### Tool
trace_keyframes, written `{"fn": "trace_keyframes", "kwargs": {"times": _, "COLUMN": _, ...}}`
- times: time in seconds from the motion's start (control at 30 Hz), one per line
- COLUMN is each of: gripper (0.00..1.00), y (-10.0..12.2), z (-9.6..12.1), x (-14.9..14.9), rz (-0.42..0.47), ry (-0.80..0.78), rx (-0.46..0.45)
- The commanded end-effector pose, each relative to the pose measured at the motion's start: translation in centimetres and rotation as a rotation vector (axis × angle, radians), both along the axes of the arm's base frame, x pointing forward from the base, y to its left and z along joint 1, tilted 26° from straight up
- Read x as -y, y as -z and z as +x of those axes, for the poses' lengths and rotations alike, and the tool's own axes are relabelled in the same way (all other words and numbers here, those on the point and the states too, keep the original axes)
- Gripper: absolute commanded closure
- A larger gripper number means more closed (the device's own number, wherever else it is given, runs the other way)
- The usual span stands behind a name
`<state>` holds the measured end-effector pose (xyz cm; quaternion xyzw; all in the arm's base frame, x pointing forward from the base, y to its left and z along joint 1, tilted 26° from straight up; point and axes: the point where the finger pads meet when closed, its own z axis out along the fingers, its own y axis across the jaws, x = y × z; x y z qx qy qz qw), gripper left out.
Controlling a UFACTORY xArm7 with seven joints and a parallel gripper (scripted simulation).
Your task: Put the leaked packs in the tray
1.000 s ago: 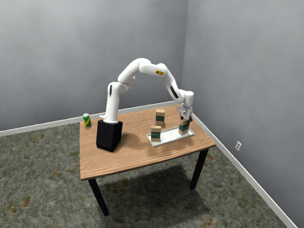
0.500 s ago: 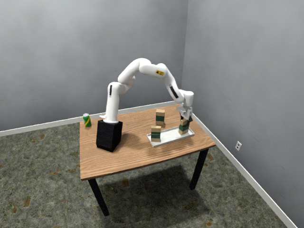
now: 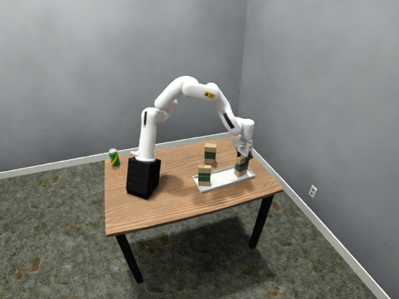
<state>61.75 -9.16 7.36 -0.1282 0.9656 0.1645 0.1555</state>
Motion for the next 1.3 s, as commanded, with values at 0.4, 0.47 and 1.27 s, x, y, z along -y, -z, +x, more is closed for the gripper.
{"fn": "trace_keyframes", "kwargs": {"times": 0.4, "gripper": 0.15, "y": -7.6, "z": -2.0, "x": 3.1, "rz": -0.002, "ry": 0.003, "rx": 0.004}}
{"fn": "trace_keyframes", "kwargs": {"times": 0.47, "gripper": 0.15, "y": -7.6, "z": -2.0, "x": 3.1, "rz": -0.002, "ry": 0.003, "rx": 0.004}}
{"fn": "trace_keyframes", "kwargs": {"times": 1.27, "gripper": 0.15, "y": -7.6, "z": -2.0, "x": 3.1, "rz": -0.002, "ry": 0.003, "rx": 0.004}}
